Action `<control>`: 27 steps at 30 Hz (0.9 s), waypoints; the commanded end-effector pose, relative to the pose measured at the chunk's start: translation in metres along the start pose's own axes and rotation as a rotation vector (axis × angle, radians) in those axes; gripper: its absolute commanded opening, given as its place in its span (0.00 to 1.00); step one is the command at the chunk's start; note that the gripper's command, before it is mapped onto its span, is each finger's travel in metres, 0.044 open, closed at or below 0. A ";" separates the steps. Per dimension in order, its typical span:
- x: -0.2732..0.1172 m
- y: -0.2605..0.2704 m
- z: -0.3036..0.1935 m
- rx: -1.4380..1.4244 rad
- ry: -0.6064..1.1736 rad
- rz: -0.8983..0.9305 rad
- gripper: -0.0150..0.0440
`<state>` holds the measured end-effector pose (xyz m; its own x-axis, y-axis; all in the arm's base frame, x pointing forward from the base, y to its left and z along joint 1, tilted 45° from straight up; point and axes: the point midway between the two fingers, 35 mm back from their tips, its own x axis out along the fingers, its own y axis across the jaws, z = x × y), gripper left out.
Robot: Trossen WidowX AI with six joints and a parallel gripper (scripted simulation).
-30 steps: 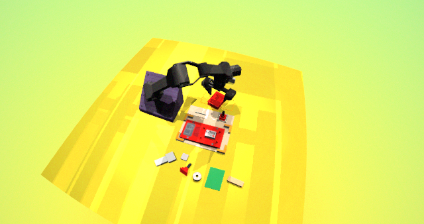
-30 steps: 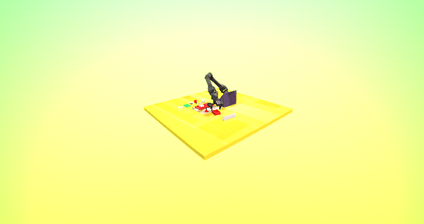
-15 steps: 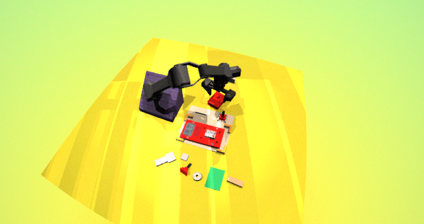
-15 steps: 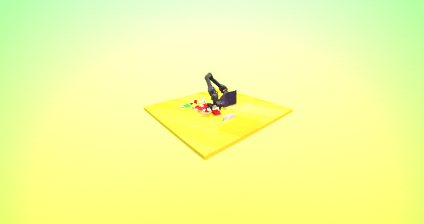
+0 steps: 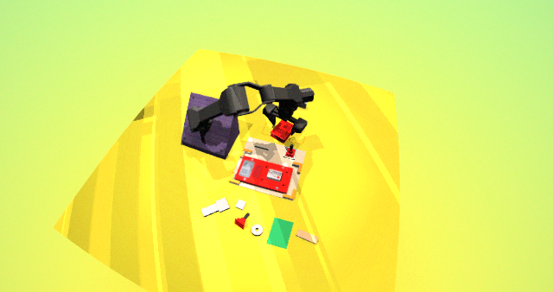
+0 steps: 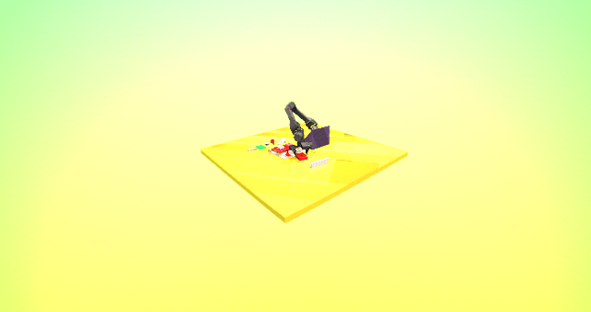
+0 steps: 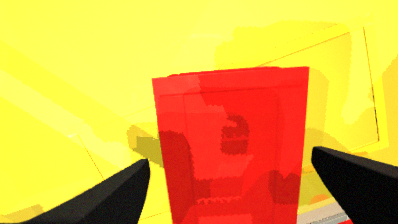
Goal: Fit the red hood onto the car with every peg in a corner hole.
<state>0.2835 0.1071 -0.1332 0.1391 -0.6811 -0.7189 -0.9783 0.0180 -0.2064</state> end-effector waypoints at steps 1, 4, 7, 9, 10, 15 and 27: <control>0.003 0.000 0.000 -0.005 0.004 -0.003 1.00; 0.004 0.000 0.000 -0.005 0.004 -0.003 1.00; 0.006 0.000 0.000 -0.005 0.004 -0.003 1.00; 0.007 0.000 -0.001 -0.005 0.004 -0.003 1.00; 0.007 0.000 -0.001 -0.005 0.004 -0.003 1.00; 0.010 0.000 -0.001 -0.005 0.004 -0.003 1.00; 0.008 0.000 0.000 0.000 0.000 0.000 0.78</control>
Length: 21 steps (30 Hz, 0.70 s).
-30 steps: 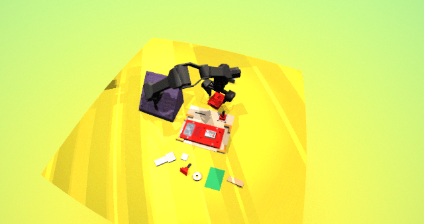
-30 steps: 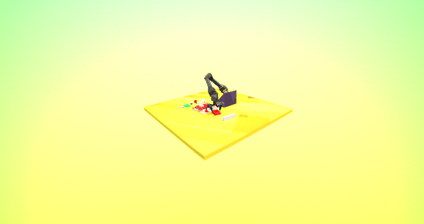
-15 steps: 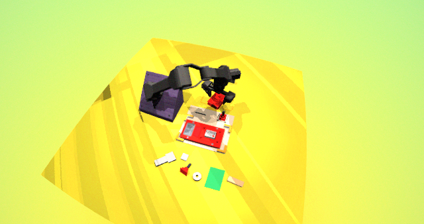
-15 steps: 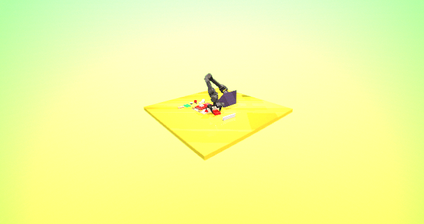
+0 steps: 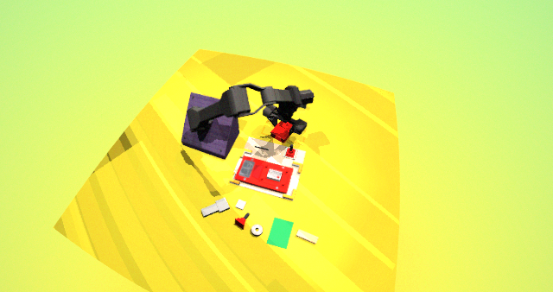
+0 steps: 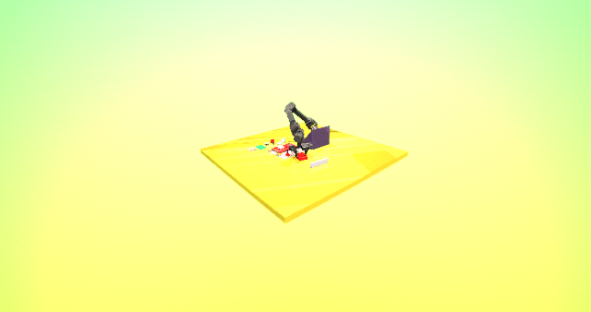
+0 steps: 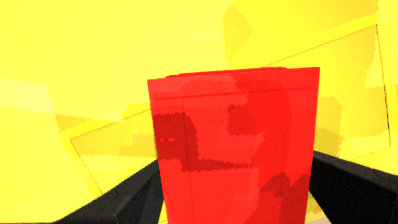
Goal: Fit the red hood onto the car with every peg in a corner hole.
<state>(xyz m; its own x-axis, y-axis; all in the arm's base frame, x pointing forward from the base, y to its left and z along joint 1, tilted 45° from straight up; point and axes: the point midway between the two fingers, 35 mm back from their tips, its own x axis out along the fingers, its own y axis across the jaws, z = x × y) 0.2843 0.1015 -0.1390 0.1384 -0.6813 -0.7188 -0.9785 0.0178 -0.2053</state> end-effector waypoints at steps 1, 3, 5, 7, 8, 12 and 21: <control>0.000 0.000 0.000 0.001 0.000 -0.001 0.76; 0.000 0.000 0.000 0.000 0.000 0.000 0.71; -0.001 0.000 0.000 0.000 0.000 0.000 0.62; -0.002 0.000 0.000 0.000 0.000 0.000 0.53; -0.004 0.000 0.000 0.000 0.000 0.000 0.49; -0.010 0.000 0.000 0.000 0.000 0.000 0.31; -0.031 0.000 0.000 0.000 -0.001 0.001 0.25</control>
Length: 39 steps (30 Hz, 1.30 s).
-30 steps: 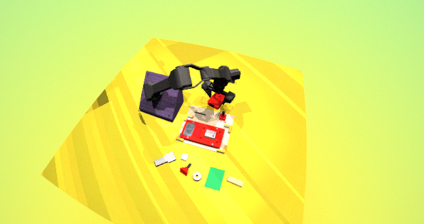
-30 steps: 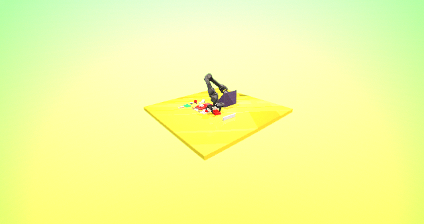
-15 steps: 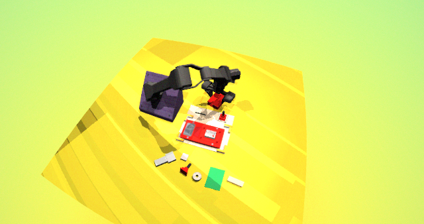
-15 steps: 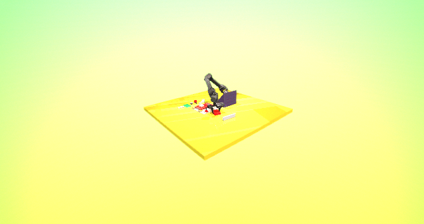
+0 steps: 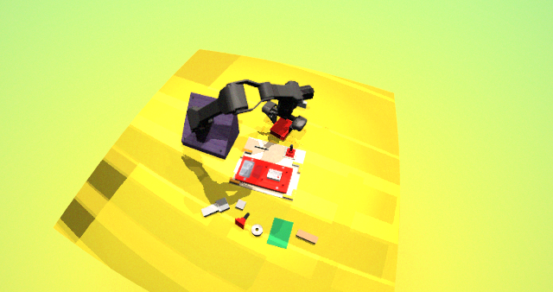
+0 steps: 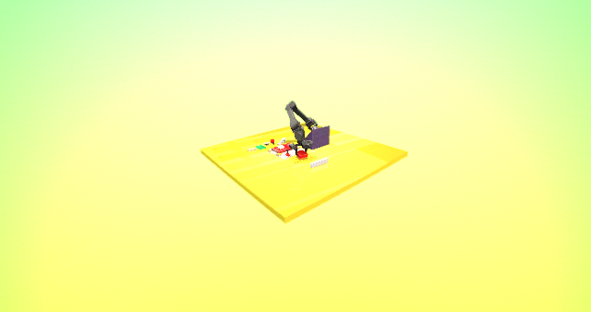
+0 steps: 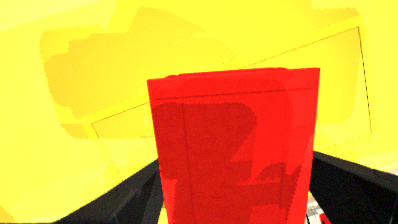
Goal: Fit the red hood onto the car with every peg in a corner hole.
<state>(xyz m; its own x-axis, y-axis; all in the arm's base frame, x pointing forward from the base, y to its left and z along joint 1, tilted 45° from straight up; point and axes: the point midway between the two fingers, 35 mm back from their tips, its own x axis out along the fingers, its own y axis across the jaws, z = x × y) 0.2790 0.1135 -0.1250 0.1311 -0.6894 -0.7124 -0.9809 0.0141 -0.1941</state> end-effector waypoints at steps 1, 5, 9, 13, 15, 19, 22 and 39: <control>-0.015 -0.002 0.002 0.010 -0.013 -0.005 0.25; -0.027 -0.002 0.002 0.010 -0.013 -0.005 0.25; -0.040 -0.002 0.002 0.010 -0.014 -0.005 0.25; -0.051 -0.002 0.002 0.010 -0.014 -0.005 0.25; -0.057 -0.002 0.002 0.010 -0.014 -0.004 0.25; -0.066 -0.002 0.002 0.010 -0.014 -0.004 0.25; -0.072 -0.002 0.002 0.010 -0.015 -0.004 0.25; -0.076 -0.016 -0.014 0.080 -0.022 -0.006 0.25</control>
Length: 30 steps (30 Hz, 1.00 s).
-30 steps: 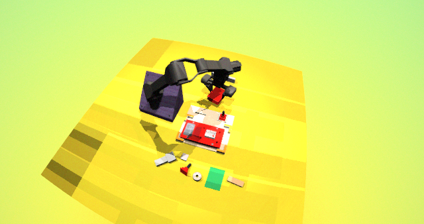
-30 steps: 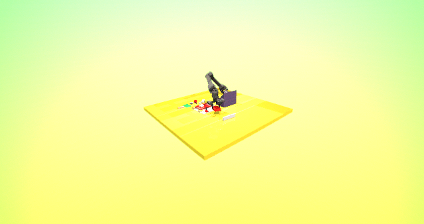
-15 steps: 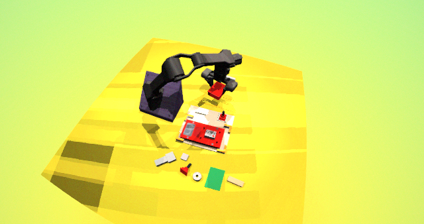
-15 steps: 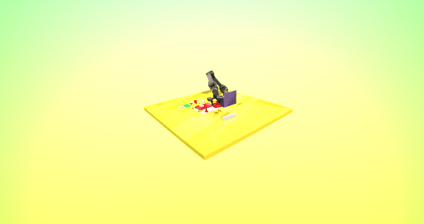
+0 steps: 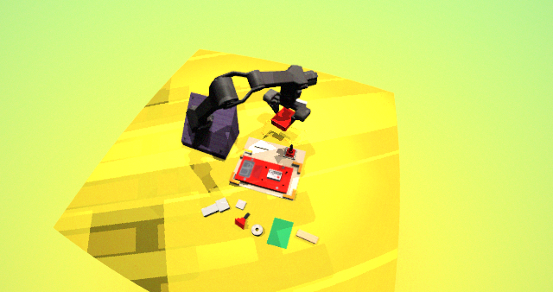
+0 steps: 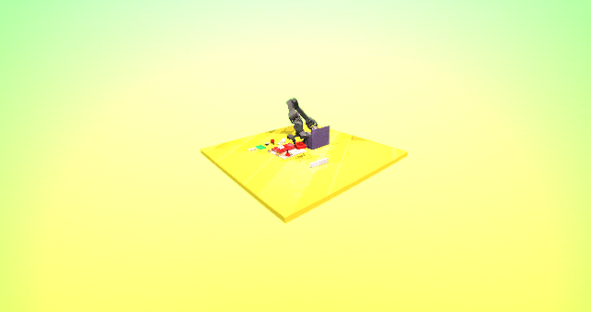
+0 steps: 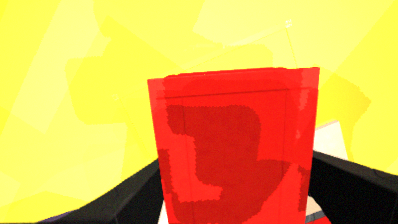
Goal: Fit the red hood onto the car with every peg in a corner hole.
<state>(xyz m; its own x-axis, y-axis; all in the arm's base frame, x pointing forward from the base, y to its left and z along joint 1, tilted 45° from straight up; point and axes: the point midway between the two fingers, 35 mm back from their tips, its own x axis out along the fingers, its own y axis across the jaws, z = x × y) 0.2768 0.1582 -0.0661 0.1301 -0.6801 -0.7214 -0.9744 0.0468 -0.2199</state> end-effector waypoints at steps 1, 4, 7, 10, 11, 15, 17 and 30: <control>-0.004 -0.009 -0.008 0.054 -0.010 -0.009 0.25; -0.005 -0.018 -0.018 0.128 -0.015 -0.008 0.25; -0.006 -0.027 -0.029 0.204 -0.018 -0.007 0.25; -0.008 -0.036 -0.040 0.280 -0.021 -0.006 0.25; -0.008 -0.039 -0.044 0.305 -0.022 -0.005 0.25; -0.009 -0.048 -0.060 0.407 -0.024 -0.004 0.25; -0.009 -0.053 -0.068 0.458 -0.024 -0.004 0.25; -0.010 -0.077 -0.123 0.792 -0.022 -0.006 0.25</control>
<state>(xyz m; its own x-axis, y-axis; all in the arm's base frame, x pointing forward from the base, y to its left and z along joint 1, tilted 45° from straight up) 0.3257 0.0824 0.0263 0.1409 -0.6646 -0.7338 -0.6261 0.5143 -0.5861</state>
